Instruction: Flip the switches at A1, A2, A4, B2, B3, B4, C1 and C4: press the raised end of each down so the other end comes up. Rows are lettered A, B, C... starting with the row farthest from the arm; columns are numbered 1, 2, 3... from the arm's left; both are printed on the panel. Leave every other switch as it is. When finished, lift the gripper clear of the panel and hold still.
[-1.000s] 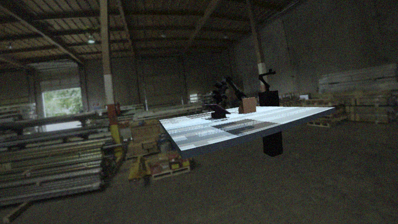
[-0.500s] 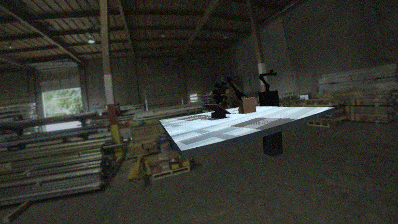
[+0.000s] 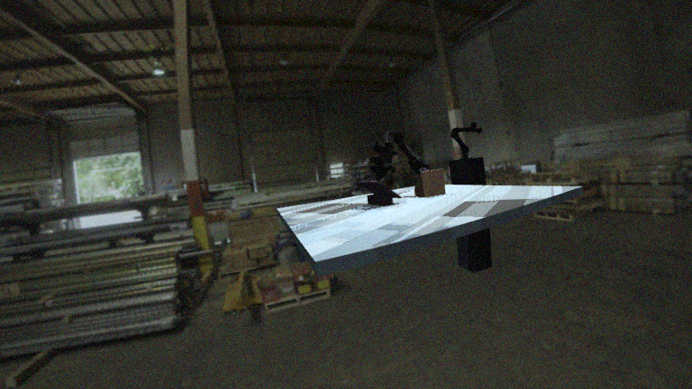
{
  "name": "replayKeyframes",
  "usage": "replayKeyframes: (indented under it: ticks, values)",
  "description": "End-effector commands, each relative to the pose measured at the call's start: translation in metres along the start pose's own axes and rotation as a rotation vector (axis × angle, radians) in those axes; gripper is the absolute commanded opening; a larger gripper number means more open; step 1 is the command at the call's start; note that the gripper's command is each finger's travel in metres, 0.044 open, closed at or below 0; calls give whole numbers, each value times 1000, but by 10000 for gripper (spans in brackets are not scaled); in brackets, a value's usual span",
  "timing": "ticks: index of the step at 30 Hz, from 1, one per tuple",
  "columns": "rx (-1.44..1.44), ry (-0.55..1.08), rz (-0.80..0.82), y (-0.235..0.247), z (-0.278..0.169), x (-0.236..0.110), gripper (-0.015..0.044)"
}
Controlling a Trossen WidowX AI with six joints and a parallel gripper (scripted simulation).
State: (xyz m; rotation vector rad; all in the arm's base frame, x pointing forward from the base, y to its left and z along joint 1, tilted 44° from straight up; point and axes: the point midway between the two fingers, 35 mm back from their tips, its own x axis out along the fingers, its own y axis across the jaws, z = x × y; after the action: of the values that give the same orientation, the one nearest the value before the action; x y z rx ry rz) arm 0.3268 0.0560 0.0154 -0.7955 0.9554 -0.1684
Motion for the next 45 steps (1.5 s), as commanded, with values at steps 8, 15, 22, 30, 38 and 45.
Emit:
replayKeyframes:
  ticks: [8, 15, 22, 30, 38, 45]
  values:
    - [-2, -2, 3, 0, 0, 2, 0]
    - [-2, -2, 3, 0, 0, 2, 0]
    - [-2, -2, 3, 0, 0, 3, 0]
    - [-2, -20, 7, 2, -1, -50, 0]
    - [-3, -23, 8, -37, -1, -60, 0]
    - [-5, -23, 4, -60, -2, -59, 0]
